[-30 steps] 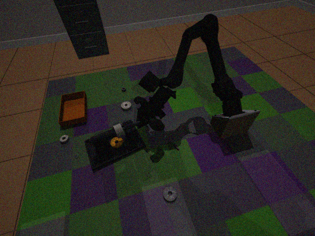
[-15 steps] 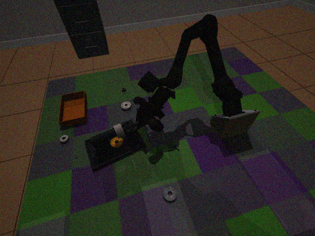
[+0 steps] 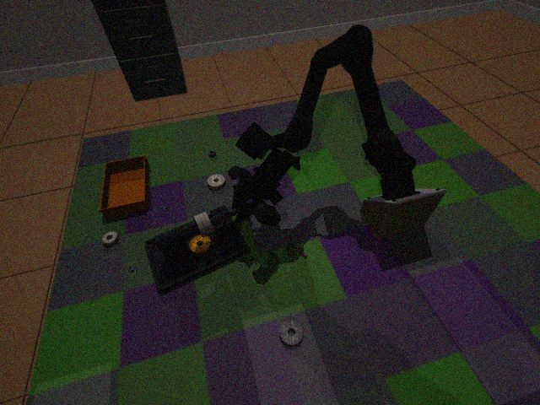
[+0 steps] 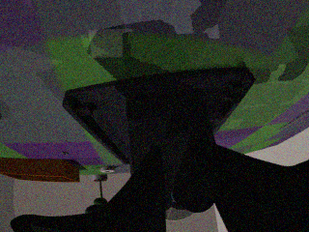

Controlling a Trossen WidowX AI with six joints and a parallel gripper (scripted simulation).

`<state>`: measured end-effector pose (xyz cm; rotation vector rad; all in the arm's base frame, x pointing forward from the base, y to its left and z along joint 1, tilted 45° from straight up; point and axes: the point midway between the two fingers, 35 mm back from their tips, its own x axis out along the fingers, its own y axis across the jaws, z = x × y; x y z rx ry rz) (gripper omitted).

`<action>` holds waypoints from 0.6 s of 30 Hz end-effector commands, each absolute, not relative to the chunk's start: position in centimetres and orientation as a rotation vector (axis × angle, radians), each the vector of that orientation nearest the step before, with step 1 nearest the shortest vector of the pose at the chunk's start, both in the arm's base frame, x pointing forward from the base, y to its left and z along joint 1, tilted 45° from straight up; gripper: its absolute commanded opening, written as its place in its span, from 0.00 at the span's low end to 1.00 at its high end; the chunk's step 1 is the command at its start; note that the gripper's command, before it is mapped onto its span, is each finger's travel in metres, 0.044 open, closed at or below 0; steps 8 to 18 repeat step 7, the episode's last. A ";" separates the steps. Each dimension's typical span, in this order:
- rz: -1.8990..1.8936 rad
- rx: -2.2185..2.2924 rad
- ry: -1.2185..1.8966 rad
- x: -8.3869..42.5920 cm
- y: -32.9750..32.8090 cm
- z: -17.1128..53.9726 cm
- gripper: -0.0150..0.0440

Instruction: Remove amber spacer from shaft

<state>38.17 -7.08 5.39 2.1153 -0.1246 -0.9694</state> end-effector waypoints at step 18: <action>-0.968 2.116 -0.124 38.1 -7.0 5.5 0.83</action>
